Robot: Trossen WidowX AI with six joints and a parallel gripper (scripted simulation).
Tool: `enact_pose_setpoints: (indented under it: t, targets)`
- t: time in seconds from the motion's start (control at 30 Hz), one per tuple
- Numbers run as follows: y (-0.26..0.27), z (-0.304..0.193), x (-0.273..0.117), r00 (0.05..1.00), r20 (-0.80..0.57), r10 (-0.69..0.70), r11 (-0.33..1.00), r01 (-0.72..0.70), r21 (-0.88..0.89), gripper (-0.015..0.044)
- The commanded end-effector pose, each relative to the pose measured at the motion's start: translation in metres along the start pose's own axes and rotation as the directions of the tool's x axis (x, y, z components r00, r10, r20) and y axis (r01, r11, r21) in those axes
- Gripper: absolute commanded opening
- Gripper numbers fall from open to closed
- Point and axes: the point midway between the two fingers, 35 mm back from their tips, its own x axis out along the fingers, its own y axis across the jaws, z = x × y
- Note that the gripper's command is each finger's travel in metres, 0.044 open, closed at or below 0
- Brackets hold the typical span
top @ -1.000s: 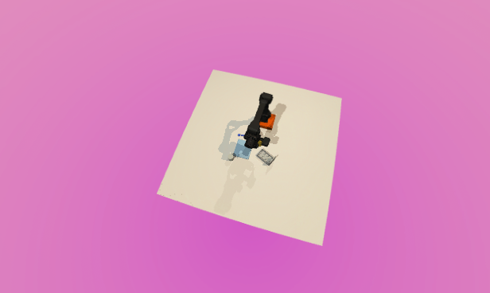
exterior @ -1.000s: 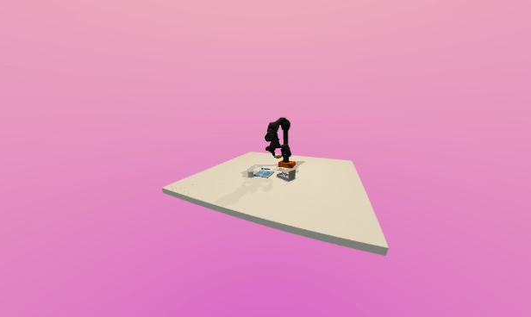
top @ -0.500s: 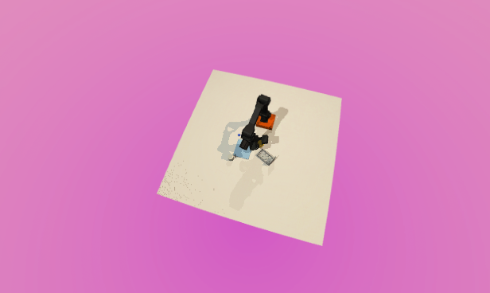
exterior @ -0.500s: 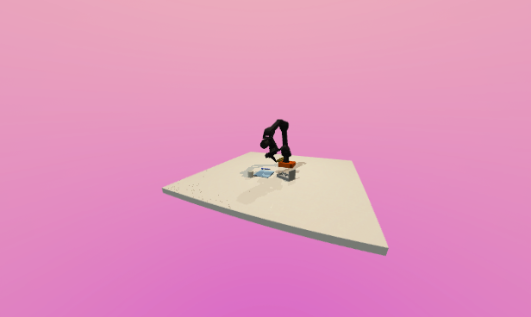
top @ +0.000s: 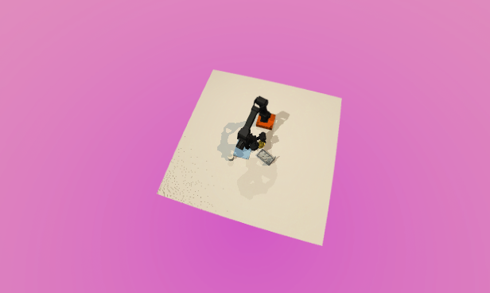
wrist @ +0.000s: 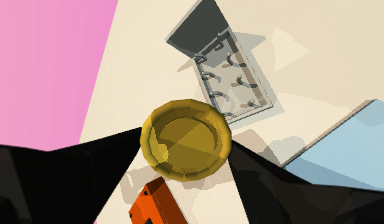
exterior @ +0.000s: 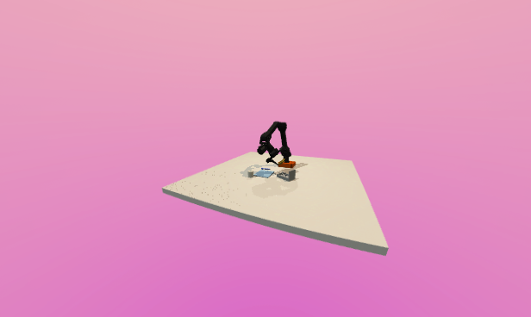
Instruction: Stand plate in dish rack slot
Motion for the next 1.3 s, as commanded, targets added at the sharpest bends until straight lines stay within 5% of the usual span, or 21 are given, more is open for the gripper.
enact_pose_setpoints:
  t: [0.0,0.63,1.27]
  targets:
    - [-0.002,0.0,0.004,0.997,0.049,0.062,0.994,-0.058,-0.09,0.0]
    - [-0.012,-0.002,0.014,0.914,0.296,0.276,0.879,-0.116,-0.463,0.0]
    - [-0.026,-0.004,0.011,0.728,0.575,0.374,0.724,0.159,-0.671,0.0]
